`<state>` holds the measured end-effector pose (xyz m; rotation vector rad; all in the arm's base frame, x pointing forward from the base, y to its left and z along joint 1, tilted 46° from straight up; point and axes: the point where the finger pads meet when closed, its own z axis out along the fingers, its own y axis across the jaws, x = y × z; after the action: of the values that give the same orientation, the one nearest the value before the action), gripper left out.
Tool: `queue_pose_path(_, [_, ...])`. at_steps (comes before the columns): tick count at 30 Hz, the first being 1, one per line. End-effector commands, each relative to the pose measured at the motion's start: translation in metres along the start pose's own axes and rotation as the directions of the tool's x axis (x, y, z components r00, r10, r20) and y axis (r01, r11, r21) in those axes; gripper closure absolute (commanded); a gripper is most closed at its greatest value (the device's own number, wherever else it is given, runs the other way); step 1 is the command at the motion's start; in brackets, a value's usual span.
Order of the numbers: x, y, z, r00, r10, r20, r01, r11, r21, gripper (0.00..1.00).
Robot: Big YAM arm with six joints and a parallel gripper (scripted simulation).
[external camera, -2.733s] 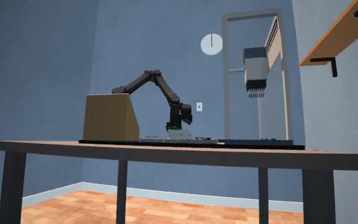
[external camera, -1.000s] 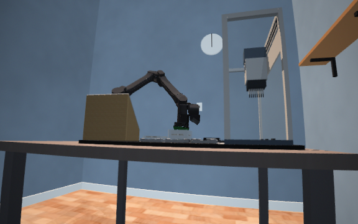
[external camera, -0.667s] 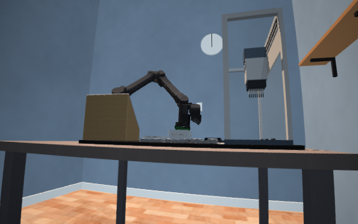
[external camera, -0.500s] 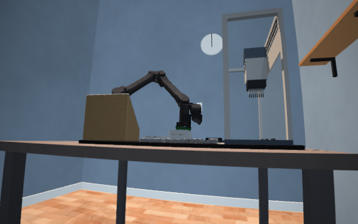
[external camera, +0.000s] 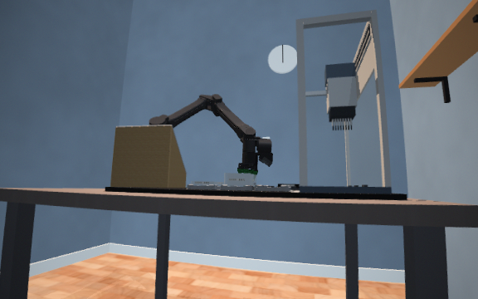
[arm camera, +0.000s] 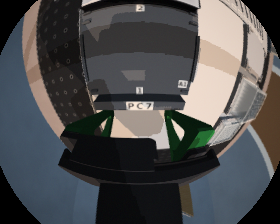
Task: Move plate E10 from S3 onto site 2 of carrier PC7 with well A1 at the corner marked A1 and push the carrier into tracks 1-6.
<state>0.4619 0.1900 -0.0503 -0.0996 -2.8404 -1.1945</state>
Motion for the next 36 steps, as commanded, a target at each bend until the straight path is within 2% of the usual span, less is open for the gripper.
queue_pose_path(1, [-0.036,-0.002,-0.02,0.998,-0.008,0.06,0.009,1.0,-0.01,0.2])
queue_pose_path(36, [-0.068,-0.004,-0.023,0.998,-0.007,0.062,0.007,1.0,-0.01,0.2])
